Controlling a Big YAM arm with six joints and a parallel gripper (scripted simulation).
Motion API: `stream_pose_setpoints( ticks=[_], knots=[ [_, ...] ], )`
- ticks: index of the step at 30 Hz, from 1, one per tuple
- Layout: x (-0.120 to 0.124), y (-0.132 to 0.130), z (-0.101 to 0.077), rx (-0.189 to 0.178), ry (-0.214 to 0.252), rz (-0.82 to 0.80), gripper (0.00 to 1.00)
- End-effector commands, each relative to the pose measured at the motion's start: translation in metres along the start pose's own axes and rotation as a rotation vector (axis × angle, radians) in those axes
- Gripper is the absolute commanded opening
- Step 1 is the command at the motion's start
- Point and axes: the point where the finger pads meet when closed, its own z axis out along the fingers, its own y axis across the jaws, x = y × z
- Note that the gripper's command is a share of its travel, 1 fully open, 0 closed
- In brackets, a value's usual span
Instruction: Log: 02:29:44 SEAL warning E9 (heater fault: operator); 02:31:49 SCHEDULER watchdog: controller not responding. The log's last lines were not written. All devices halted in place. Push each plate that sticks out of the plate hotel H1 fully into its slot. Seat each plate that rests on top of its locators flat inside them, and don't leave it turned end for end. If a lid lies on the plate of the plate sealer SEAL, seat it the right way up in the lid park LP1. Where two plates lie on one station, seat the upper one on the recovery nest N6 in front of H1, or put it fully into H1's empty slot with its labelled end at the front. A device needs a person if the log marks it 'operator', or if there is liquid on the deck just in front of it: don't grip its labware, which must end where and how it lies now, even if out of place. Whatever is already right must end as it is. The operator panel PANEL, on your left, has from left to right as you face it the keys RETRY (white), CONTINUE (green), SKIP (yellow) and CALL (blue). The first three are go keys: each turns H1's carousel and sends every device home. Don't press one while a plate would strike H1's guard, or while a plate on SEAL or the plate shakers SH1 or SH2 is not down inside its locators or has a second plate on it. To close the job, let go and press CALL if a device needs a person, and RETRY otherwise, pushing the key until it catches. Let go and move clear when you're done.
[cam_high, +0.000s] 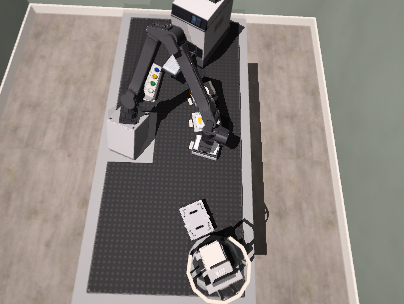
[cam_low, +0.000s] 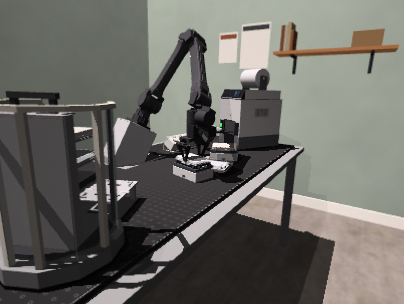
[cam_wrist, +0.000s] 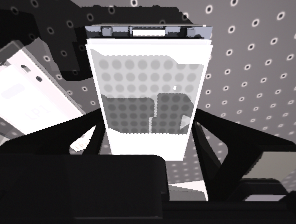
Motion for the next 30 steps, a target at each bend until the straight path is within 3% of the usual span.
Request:
stream_pose_setpoints(
  ticks=[1,4,5,20,30],
  knots=[
    [-0.010,0.000,-0.005,0.001,-0.019,-0.003,0.84],
    [-0.010,0.000,-0.005,0.001,-0.019,-0.003,0.84],
    [-0.004,-0.001,0.003,-0.002,0.001,0.015,0.84],
    [-0.018,-0.002,-0.021,0.003,-0.042,0.000,0.84],
    [-0.020,-0.002,-0.024,0.004,-0.046,-0.009,0.84]
  ],
)
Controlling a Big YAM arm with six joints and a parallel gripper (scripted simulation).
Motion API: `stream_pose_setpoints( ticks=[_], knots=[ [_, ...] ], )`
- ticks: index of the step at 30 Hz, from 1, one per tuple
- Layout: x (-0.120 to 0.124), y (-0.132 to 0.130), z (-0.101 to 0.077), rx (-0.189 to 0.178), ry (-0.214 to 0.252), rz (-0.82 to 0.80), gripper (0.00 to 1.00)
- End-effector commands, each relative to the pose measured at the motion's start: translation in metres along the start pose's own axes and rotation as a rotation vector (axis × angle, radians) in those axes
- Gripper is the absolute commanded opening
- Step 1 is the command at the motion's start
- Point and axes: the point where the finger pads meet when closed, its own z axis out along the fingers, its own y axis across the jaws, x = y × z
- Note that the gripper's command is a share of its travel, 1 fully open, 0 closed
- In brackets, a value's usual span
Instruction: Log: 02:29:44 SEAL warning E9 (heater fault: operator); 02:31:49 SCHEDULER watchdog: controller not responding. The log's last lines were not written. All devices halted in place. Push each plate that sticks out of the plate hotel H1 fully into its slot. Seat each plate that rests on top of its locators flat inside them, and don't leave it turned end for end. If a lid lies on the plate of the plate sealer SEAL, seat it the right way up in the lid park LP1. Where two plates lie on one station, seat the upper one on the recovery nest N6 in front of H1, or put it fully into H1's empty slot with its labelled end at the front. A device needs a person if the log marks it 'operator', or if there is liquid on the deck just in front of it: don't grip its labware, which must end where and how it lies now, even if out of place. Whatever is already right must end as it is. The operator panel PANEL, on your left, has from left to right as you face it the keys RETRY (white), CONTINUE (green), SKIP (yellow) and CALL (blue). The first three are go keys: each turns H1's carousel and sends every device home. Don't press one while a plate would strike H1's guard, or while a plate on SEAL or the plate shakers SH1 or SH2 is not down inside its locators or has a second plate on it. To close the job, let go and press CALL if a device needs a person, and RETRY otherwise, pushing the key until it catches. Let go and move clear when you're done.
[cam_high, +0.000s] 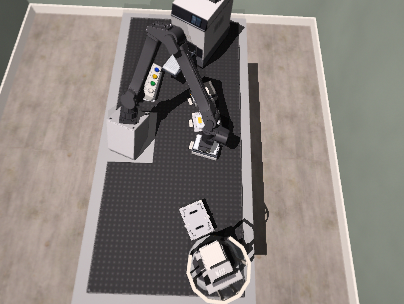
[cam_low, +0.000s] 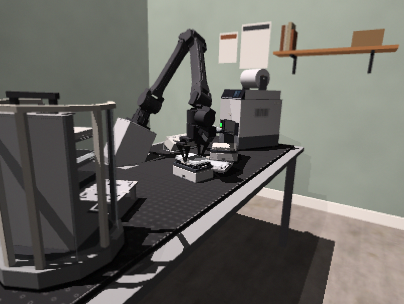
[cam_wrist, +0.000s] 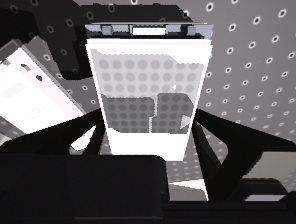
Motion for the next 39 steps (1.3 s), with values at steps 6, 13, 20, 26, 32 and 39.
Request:
stream_pose_setpoints(
  ticks=[6,13,20,26,32,39],
  knots=[
    [-0.020,-0.002,-0.025,0.005,-0.051,-0.012,0.84],
    [-0.020,-0.002,-0.026,0.005,-0.051,-0.011,0.84],
    [-0.021,-0.002,-0.028,0.005,-0.051,-0.011,0.84],
    [-0.022,-0.002,-0.030,0.005,-0.052,-0.011,0.84],
    [-0.021,-0.002,-0.031,0.005,-0.052,-0.010,0.84],
    [-0.026,-0.002,-0.035,0.006,-0.058,-0.016,0.84]
  ],
)
